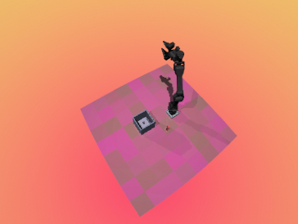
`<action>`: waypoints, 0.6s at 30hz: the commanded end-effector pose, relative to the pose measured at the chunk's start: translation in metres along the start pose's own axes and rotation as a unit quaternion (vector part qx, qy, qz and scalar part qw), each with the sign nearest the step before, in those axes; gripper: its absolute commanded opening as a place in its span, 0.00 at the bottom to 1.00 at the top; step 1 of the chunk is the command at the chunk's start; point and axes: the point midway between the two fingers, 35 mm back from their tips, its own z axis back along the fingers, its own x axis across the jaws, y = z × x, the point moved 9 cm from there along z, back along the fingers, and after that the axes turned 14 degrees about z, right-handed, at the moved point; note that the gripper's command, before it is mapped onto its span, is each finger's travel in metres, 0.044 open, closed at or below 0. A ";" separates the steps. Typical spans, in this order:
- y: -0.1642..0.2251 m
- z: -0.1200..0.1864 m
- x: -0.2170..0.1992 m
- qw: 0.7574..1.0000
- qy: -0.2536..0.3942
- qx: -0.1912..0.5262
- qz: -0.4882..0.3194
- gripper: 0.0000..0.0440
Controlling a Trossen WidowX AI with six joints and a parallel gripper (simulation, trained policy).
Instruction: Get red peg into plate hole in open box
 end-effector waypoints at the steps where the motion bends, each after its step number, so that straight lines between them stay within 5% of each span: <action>1: 0.013 -0.012 -0.012 0.998 0.019 0.030 -0.044 1.00; 18: 0.094 -0.033 -0.035 0.965 0.086 0.177 -0.172 1.00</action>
